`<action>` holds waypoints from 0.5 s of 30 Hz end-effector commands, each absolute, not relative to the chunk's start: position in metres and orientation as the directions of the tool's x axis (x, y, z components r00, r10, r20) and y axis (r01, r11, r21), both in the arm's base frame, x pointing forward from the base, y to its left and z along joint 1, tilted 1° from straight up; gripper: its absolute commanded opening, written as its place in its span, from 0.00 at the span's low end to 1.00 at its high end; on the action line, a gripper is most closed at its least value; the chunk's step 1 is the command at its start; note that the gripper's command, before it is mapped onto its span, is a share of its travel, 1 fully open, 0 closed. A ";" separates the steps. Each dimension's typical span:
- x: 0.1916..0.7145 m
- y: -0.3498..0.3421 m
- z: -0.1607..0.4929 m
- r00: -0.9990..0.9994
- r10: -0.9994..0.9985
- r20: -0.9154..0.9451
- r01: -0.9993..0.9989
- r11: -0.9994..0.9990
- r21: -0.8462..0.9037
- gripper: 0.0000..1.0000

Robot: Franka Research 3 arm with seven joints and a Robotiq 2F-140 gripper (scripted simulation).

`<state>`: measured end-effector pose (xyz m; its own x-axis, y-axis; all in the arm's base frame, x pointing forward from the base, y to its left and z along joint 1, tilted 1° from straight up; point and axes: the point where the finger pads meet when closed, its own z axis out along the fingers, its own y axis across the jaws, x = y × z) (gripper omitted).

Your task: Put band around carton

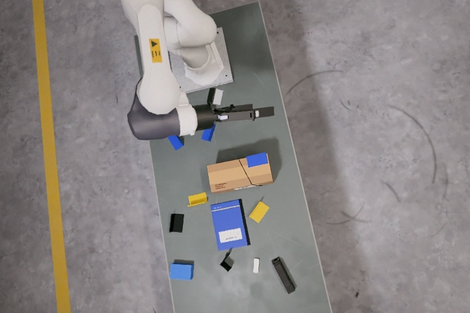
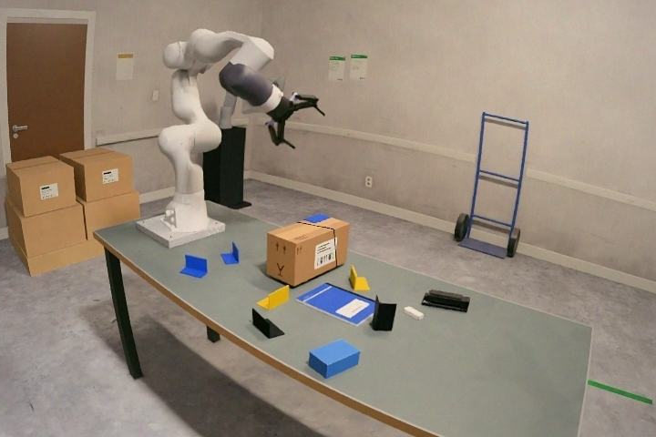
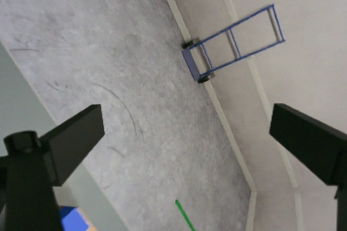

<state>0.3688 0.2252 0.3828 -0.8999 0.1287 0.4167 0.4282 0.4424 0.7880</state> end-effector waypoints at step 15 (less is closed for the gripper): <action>0.331 0.286 0.441 -0.925 0.001 0.380 0.330 0.497 0.803 1.00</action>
